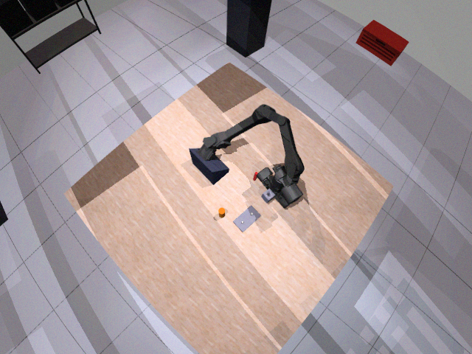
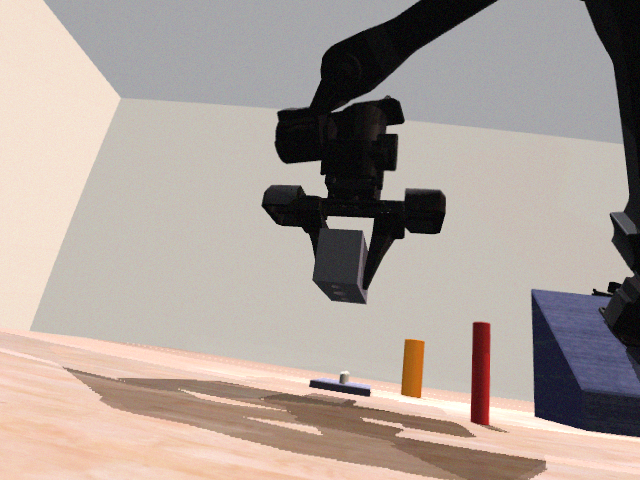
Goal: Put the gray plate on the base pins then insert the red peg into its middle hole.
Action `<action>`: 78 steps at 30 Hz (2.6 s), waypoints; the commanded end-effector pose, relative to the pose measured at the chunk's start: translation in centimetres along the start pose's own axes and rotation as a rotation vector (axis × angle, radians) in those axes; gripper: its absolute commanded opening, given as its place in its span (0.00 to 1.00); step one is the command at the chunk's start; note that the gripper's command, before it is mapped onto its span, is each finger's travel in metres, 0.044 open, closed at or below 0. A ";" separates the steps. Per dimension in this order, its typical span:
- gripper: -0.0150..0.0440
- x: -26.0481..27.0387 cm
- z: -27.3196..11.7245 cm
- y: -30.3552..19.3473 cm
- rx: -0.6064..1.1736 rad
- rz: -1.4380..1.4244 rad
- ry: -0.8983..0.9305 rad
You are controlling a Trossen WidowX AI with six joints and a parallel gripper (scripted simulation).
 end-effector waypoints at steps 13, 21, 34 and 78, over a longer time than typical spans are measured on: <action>0.25 0.0 -3.6 -0.4 -0.003 -0.010 -0.005; 0.25 -0.8 -2.4 -2.5 -0.002 -0.019 -0.006; 0.25 -1.8 -0.4 -6.2 -0.001 -0.034 -0.007; 0.25 -2.2 4.3 -14.0 -0.001 -0.070 -0.007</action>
Point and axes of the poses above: the point midway between the two fingers, 35 mm back from their tips, its own z axis out along the fingers, its own x axis across the jaws, y = z × x, the point moved 7 cm from there along -z, back along the fingers, and after that the axes turned 6 degrees about z, right-handed, at the moved point
